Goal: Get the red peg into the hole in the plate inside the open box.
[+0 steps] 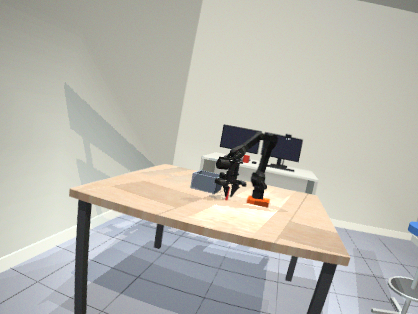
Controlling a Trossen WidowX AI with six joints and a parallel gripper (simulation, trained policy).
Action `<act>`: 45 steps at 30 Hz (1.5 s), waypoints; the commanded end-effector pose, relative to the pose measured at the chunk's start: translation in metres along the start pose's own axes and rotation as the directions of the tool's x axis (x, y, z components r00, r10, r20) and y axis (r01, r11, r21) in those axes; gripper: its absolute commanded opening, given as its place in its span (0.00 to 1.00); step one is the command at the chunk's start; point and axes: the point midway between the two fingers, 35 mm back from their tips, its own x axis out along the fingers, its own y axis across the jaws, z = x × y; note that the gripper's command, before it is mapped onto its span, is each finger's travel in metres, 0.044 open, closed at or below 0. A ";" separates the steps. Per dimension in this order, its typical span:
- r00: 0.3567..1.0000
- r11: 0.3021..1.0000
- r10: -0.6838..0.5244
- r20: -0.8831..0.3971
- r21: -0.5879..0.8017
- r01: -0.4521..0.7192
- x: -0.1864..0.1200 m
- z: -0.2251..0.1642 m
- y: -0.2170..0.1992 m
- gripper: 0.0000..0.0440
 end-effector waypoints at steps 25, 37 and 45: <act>0.981 0.988 0.094 0.170 -0.136 -0.071 -0.061 0.050 0.002 0.00; 0.956 0.983 0.138 0.259 -0.156 -0.099 -0.103 0.089 0.010 0.00; 0.947 0.987 0.136 0.292 -0.120 -0.104 -0.113 0.121 0.011 0.00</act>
